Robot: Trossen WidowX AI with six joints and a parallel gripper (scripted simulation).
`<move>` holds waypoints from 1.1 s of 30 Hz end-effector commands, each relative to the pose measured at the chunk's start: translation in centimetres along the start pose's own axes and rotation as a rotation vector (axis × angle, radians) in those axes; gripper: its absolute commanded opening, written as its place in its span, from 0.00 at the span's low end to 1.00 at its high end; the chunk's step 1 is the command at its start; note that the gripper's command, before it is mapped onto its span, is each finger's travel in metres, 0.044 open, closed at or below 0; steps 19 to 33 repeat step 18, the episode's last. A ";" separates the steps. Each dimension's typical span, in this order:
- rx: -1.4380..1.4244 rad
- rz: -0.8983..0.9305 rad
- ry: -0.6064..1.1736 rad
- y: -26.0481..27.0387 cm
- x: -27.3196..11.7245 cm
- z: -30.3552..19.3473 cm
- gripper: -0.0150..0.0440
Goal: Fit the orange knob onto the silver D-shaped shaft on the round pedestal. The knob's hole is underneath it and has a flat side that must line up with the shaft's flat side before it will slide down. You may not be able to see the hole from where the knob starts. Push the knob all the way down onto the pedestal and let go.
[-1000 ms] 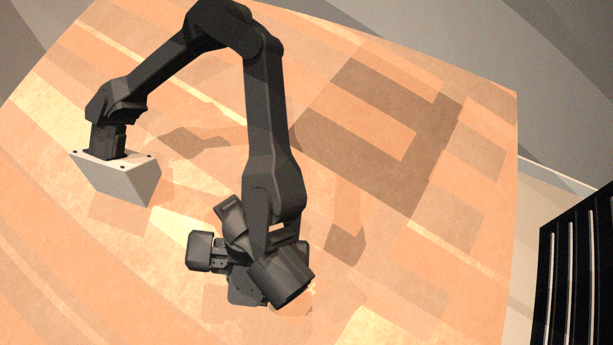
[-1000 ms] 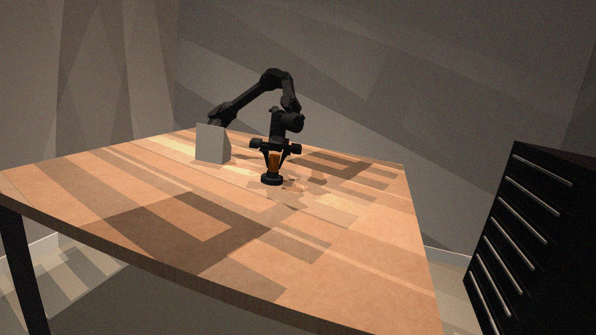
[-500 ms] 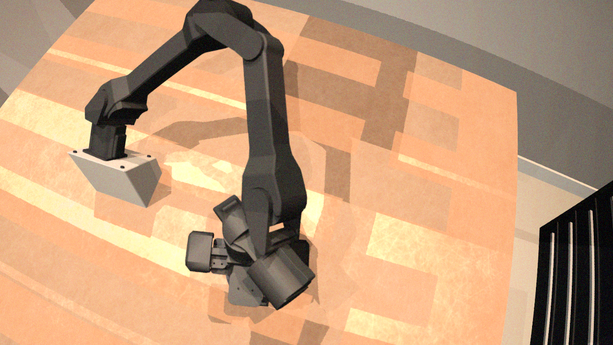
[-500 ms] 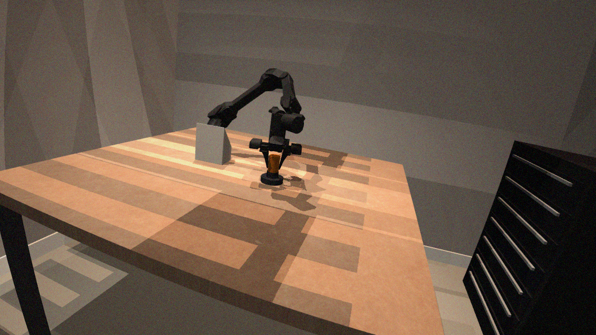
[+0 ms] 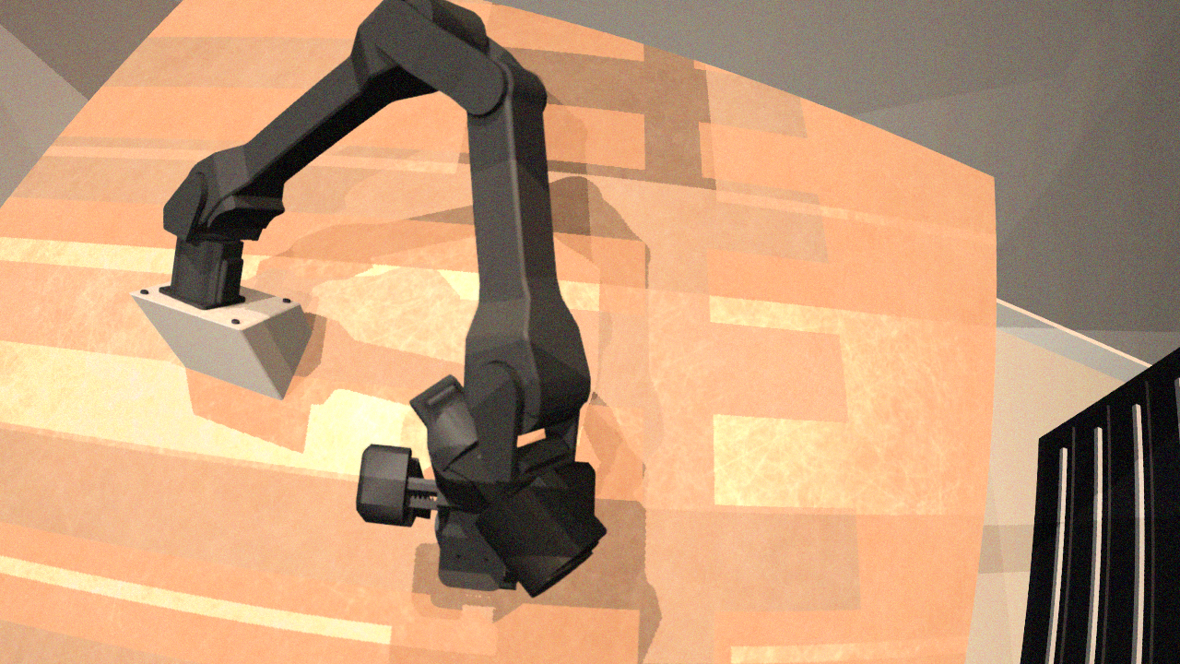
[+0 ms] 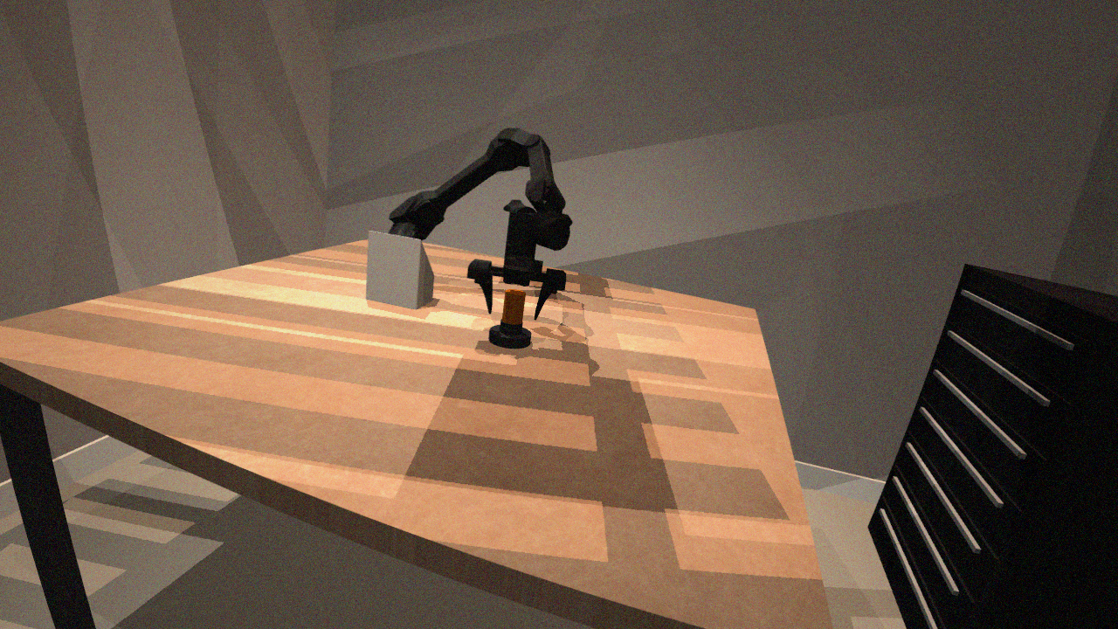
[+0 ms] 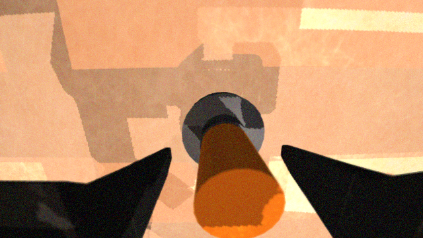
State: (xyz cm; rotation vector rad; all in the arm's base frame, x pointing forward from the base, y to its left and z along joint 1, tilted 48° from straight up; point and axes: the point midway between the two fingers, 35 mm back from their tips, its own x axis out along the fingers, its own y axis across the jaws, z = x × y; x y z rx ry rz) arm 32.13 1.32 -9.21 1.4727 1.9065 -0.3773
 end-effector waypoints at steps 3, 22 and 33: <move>0.004 0.000 -0.002 0.1 -1.0 0.1 1.00; 0.001 -0.002 -0.004 0.2 -9.7 0.3 1.00; 0.001 -0.002 -0.004 0.2 -9.7 0.3 1.00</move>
